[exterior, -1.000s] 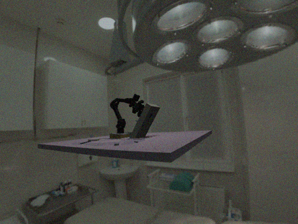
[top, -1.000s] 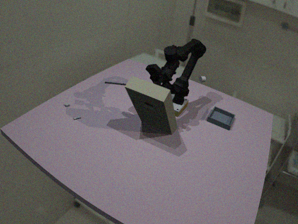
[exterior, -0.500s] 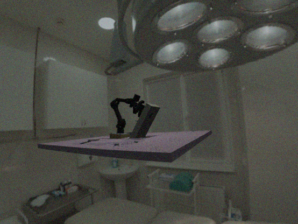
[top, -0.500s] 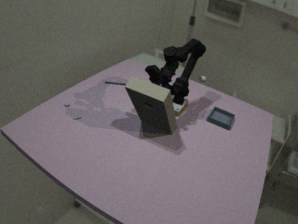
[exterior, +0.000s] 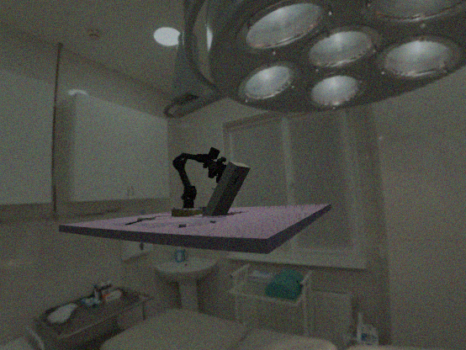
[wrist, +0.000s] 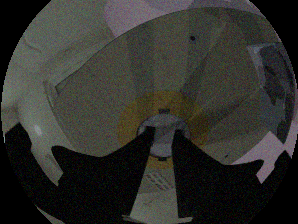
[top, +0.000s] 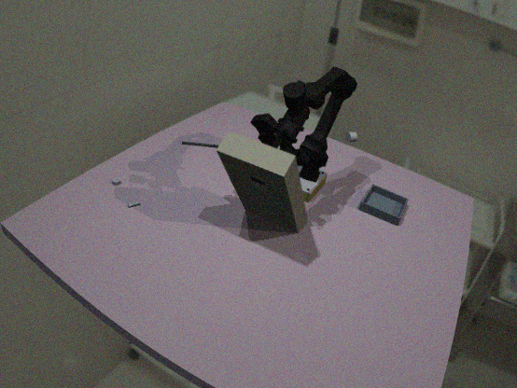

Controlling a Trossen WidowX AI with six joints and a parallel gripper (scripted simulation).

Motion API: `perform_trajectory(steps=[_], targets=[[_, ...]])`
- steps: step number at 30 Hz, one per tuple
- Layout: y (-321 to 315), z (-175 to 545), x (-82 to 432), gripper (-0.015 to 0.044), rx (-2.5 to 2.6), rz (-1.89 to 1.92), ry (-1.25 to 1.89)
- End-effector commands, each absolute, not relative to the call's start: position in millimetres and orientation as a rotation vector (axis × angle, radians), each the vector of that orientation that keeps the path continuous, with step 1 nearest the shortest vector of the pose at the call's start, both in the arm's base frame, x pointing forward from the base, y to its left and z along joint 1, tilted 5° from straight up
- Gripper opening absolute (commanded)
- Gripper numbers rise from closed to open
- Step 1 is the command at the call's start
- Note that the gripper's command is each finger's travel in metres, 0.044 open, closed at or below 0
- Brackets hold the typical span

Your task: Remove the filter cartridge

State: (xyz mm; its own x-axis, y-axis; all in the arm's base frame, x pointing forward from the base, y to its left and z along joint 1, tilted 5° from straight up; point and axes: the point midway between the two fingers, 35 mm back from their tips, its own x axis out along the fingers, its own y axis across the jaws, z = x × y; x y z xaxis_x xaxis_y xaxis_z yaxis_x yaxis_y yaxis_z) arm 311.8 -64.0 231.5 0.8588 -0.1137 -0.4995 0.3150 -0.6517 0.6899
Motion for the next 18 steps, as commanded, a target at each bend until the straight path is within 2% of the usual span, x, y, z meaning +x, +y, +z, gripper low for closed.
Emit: perform_trajectory(steps=[1,18], targets=[[-65.2,228.9,315.2,0.0091,2.192,-0.658,0.142],[-65.7,227.1,318.4,0.0091,2.192,-0.658,0.142]])
